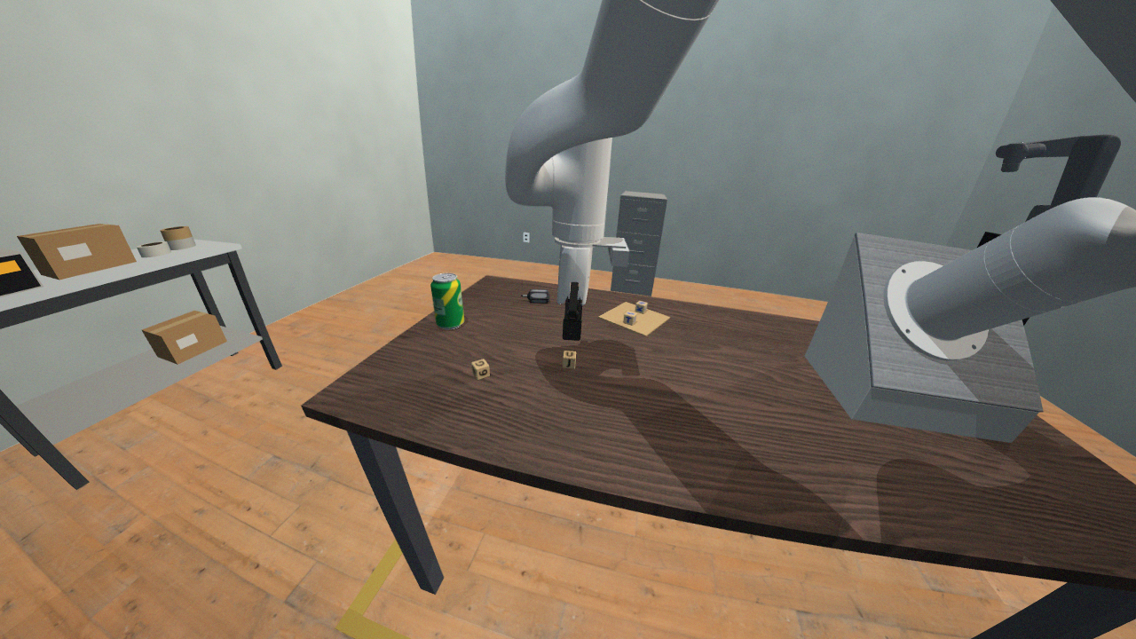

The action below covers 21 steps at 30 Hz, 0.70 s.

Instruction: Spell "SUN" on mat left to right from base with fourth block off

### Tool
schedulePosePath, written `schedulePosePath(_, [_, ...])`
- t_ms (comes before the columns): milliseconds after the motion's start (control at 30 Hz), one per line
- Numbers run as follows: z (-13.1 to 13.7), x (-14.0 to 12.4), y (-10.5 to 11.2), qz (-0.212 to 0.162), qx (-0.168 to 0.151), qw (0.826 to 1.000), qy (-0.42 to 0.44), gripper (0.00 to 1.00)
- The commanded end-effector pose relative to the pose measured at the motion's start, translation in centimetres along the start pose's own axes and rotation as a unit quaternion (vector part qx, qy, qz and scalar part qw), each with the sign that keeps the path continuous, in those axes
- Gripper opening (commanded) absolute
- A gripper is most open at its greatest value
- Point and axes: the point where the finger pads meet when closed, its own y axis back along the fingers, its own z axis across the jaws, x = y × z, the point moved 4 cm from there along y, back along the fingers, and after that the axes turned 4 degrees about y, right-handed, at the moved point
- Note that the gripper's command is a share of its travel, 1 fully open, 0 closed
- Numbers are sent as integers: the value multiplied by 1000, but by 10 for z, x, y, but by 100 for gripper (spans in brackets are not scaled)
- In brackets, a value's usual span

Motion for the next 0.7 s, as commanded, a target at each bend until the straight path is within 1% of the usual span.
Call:
schedulePosePath(0, [0,-1,-5,-1,0,1000,0,64])
schedulePosePath(667, [-1,-2,-33,-1,0,1000,0,64])
